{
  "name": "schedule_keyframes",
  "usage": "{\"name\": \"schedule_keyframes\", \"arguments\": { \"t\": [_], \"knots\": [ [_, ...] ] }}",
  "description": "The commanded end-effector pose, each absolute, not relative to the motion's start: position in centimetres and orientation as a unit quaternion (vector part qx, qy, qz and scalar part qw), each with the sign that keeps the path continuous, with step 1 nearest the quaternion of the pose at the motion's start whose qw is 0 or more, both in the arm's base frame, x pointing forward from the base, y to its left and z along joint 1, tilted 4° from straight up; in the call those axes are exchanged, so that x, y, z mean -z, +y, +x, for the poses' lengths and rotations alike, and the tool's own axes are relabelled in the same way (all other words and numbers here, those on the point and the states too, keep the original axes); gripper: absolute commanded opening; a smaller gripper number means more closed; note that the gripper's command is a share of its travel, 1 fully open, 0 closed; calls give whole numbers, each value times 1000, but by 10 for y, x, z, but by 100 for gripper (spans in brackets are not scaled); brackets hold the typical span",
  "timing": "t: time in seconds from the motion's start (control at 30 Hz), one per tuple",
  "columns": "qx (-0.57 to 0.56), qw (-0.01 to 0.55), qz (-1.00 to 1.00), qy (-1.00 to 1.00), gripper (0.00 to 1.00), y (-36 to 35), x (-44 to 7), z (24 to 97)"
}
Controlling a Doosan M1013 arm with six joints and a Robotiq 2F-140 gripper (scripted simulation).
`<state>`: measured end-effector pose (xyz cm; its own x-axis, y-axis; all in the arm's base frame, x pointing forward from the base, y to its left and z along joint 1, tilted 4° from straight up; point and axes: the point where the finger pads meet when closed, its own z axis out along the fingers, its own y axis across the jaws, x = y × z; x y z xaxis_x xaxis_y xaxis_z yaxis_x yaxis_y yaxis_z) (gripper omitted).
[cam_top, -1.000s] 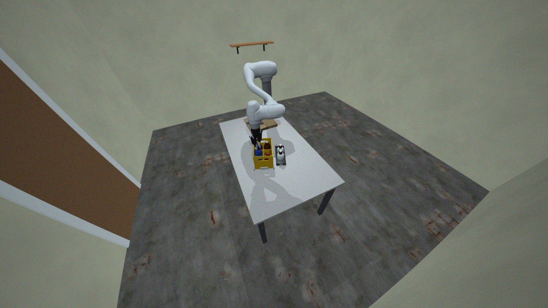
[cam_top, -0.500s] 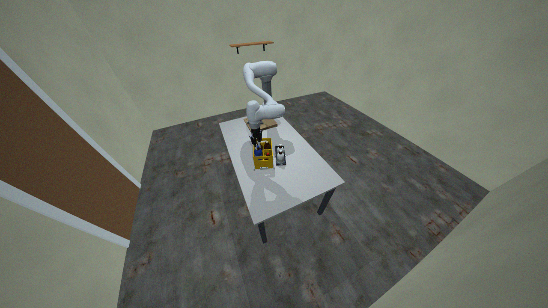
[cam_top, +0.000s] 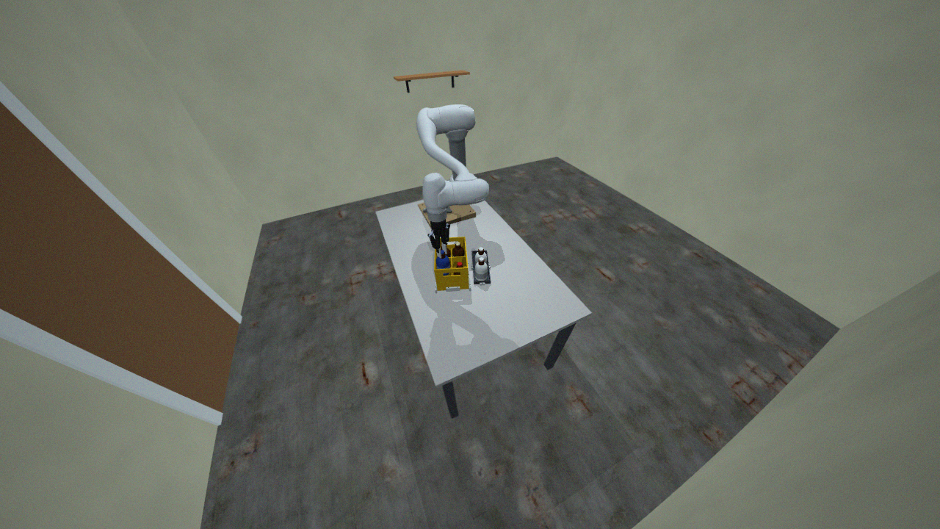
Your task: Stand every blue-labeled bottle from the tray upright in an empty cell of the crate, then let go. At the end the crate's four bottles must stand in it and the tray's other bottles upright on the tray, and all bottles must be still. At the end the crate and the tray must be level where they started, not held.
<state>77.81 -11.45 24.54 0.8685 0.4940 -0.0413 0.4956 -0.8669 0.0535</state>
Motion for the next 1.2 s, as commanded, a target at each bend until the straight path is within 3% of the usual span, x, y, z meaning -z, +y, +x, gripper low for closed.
{"name": "schedule_keyframes", "arguments": {
  "t": [0.0, 1.17],
  "knots": [
    [13, 31, 966, 256, 0, -115, -244, 778],
    [13, 31, 966, 256, 0, -117, -212, 778]
  ]
}}
